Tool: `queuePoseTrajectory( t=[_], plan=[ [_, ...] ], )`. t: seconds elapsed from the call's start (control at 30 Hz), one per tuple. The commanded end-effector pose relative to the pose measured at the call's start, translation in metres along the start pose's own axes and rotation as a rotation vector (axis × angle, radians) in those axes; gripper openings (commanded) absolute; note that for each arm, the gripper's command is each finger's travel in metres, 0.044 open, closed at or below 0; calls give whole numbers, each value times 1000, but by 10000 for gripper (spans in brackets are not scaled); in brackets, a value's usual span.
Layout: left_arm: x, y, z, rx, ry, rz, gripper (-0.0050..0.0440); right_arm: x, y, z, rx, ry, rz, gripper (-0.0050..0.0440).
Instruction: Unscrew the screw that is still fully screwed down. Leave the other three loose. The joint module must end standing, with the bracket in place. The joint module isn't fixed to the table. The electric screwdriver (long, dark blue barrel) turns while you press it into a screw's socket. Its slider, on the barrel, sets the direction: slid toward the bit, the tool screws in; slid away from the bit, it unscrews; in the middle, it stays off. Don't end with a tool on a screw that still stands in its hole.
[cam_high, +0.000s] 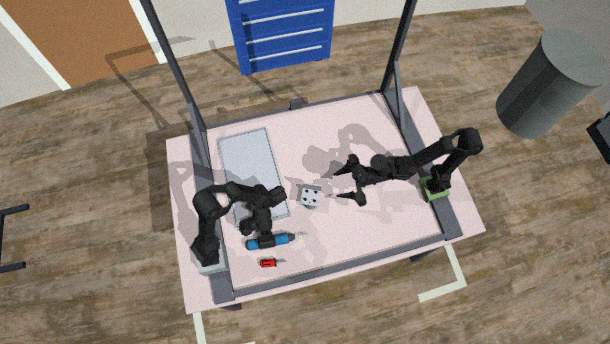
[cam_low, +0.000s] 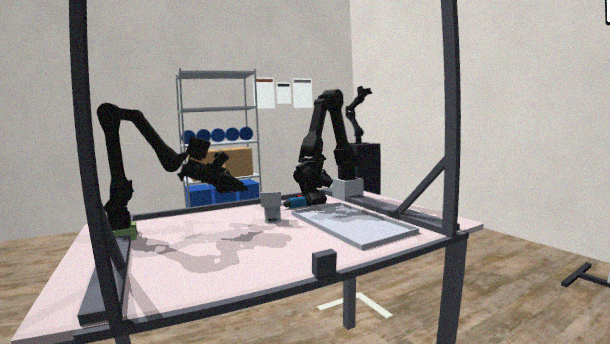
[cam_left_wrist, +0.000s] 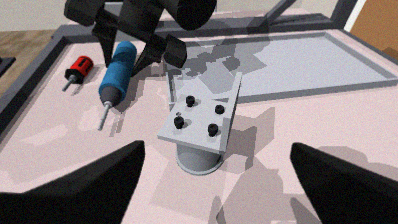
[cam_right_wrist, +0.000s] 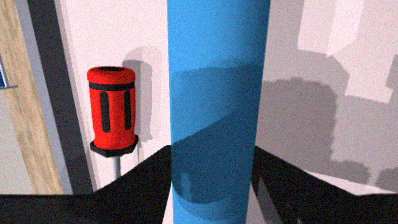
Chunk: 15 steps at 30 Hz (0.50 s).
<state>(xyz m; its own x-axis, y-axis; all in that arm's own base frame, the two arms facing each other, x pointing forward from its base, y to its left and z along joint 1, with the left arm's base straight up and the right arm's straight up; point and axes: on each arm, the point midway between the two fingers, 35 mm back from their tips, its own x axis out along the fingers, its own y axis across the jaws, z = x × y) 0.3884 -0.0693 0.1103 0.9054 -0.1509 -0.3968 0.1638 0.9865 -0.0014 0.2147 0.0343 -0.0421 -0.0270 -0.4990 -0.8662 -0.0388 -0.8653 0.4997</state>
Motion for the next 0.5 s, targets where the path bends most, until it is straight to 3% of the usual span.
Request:
queuePoseTrajectory(
  t=[0.0, 0.47],
  plan=[
    [4, 4, -14, 1, -28, 5, 400, -4, 0, -4, 9, 16, -8, 162],
    [15, 8, -60, 1, -106, 8, 400, -4, 0, -4, 9, 16, -8, 162]
  ],
)
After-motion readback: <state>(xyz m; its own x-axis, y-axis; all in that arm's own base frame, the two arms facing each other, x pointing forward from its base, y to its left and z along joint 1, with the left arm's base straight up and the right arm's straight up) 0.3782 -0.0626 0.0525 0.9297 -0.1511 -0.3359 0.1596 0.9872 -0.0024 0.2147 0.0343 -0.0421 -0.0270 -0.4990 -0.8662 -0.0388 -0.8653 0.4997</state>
